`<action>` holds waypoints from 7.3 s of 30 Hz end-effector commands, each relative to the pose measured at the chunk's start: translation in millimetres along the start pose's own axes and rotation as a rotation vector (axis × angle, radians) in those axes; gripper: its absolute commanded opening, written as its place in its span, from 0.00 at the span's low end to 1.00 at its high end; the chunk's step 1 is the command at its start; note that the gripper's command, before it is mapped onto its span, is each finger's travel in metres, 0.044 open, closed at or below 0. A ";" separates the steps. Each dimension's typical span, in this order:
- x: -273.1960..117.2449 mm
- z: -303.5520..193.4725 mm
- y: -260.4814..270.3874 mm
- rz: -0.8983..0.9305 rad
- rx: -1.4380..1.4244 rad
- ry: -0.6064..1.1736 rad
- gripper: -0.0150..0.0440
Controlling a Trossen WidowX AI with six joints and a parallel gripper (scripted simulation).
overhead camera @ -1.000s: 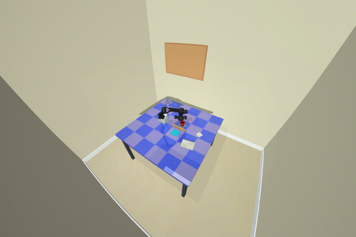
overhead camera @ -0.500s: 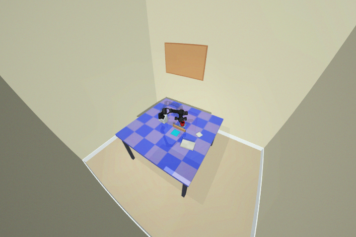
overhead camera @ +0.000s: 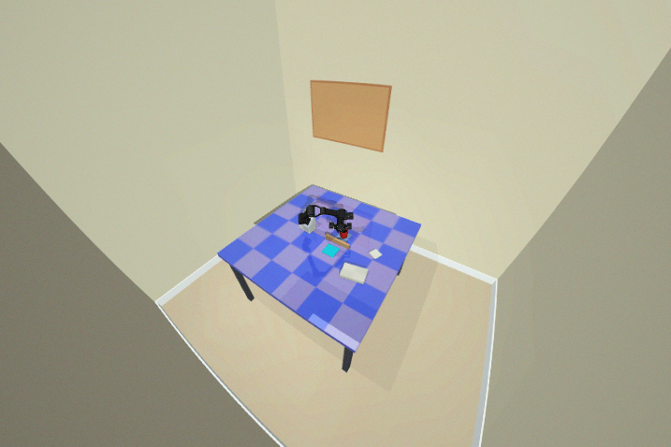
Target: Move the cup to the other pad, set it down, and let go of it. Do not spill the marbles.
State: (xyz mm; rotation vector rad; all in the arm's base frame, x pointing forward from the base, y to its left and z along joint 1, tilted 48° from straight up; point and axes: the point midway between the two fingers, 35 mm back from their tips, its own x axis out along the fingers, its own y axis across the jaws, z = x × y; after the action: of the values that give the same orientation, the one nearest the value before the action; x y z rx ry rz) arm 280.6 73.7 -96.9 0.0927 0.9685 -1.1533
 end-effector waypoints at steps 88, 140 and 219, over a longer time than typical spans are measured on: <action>-68.1 47.2 -25.2 -0.001 -0.008 -0.003 0.25; -71.9 163.2 -95.5 -0.006 -0.009 -0.008 0.25; -7.5 170.1 -100.4 -0.006 -0.002 -0.008 0.47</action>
State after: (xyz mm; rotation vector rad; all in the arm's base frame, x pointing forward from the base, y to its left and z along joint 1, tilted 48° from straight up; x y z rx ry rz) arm 301.4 -55.0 51.8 0.0828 0.9636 -1.1574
